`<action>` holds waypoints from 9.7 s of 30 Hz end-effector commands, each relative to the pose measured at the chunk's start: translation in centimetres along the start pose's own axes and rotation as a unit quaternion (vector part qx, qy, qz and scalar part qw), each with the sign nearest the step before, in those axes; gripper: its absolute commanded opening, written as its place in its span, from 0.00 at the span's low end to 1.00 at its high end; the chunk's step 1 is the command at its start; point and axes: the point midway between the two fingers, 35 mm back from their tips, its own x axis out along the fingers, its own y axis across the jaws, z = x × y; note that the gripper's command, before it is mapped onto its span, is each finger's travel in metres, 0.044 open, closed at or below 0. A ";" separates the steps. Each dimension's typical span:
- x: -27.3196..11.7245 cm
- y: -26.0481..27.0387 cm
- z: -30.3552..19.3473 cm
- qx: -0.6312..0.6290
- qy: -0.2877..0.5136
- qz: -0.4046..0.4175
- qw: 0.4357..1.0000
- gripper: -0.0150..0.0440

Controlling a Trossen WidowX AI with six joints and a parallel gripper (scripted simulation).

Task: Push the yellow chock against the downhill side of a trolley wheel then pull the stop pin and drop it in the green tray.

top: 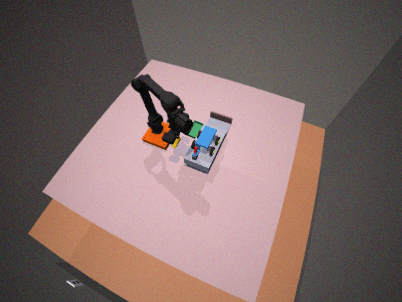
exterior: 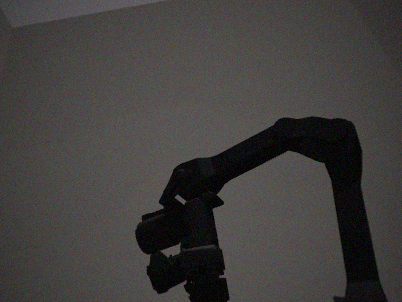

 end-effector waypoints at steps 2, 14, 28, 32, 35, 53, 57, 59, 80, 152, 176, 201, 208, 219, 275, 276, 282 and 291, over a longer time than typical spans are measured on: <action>0.2 1.9 0.4 0.000 0.003 0.005 1.000 0.25; 0.4 6.1 1.6 0.000 0.002 0.007 1.000 0.25; 0.9 11.1 2.6 0.000 0.002 0.010 1.000 0.25; 1.1 12.6 2.9 0.000 0.002 0.010 1.000 0.25; 1.2 13.6 3.1 0.000 0.002 0.011 1.000 0.25; 1.7 20.3 4.4 0.000 0.001 0.015 1.000 0.25; 1.7 21.6 4.8 0.000 0.001 0.015 1.000 0.25; 1.7 21.8 4.8 0.000 0.001 0.013 1.000 0.25; 2.3 22.4 7.6 0.000 0.000 -0.039 0.999 0.25; 7.7 19.3 8.3 0.000 -0.001 -0.040 0.999 0.25; 7.5 19.5 8.4 0.000 -0.003 -0.037 0.999 0.58; 2.3 19.8 8.3 -0.002 0.001 -0.038 0.999 0.71; 0.9 16.1 9.7 -0.062 -0.022 -0.042 0.997 0.58; 0.2 11.8 11.0 -0.262 -0.007 -0.074 0.962 0.58; 1.2 -0.5 11.3 -0.700 0.100 -0.101 0.700 0.58; 1.3 -0.5 11.3 -0.700 0.100 -0.101 0.700 0.58; 1.3 -0.5 11.3 -0.700 0.100 -0.101 0.700 0.58; 2.0 -0.7 11.4 -0.700 0.101 -0.102 0.700 0.58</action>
